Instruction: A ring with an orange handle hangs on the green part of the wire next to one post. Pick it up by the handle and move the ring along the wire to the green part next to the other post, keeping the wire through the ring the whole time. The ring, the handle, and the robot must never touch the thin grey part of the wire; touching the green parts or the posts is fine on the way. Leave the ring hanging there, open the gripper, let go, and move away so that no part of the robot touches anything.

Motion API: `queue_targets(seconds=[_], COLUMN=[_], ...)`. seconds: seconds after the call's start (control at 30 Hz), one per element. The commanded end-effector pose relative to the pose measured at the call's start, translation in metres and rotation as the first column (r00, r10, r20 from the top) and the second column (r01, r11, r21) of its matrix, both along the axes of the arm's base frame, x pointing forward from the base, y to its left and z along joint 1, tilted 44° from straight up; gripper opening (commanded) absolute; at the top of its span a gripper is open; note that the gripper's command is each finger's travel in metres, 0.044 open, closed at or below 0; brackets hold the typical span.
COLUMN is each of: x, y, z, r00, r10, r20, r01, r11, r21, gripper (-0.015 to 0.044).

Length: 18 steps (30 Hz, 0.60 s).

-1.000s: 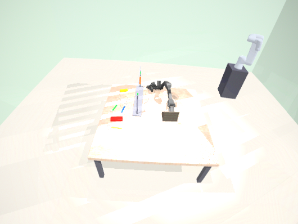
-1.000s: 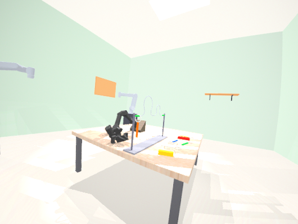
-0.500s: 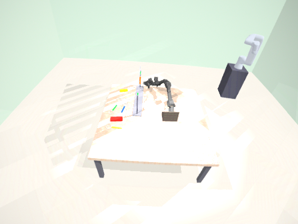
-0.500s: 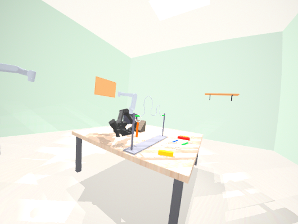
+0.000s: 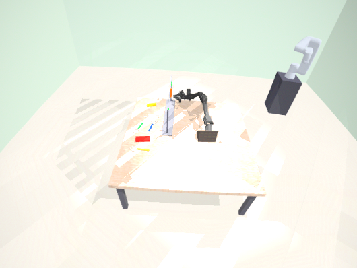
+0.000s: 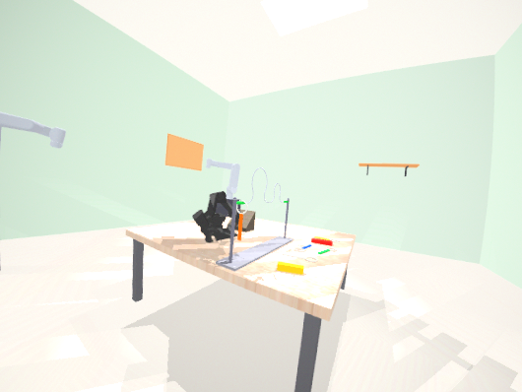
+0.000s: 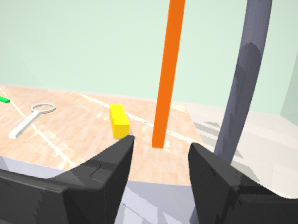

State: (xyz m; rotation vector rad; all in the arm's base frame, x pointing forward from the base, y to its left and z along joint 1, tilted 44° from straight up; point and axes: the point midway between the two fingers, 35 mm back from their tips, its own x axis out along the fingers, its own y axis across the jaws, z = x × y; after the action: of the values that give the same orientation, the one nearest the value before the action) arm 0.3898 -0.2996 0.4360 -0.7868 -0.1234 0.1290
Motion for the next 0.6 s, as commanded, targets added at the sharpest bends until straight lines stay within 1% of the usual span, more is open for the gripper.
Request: queue_targets(seconds=[0.0, 0.57], x=[0.006, 0.032], y=[0.001, 0.005], z=[0.003, 0.005], r00=[1.000, 1.000], r10=[-0.001, -0.001], r20=[0.005, 0.007], r01=[0.001, 0.001], r11=[1.000, 1.000], r21=[-0.009, -0.008], gripper=[0.0160, 0.0160])
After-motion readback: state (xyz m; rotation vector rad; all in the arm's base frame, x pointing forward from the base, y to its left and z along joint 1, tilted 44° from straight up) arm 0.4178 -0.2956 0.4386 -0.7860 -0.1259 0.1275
